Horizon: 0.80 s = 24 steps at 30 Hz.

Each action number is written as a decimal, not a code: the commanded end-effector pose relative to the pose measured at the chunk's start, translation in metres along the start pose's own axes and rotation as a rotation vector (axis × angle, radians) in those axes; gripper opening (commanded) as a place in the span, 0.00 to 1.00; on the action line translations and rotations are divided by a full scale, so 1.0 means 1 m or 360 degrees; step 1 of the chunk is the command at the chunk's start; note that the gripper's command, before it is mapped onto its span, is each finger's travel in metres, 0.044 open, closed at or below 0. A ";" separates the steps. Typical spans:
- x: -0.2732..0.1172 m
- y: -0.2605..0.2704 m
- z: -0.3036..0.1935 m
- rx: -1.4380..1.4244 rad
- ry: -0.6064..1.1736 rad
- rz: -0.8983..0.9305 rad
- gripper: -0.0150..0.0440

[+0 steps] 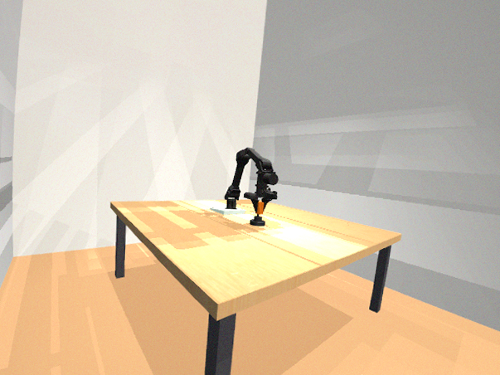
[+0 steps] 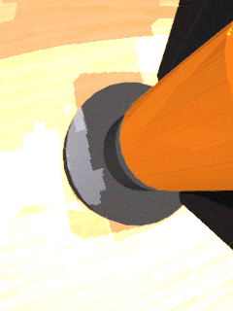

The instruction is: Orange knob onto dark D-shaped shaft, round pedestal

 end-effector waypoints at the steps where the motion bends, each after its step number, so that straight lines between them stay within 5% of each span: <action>1: 0.001 -0.001 0.000 0.0008 -0.0003 -0.0008 0.25; 24: 0.003 -0.001 -0.006 0.0008 -0.0002 -0.0008 0.25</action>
Point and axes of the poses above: the point midway between the two fingers, 35 mm back from their tips, its own x axis out along the fingers, its own y axis across the jaws, z = x × y, the point moved 4 cm from there along -x, back along the fingers, and after that the axes turned 5 degrees about -x, right-handed, at the moved point
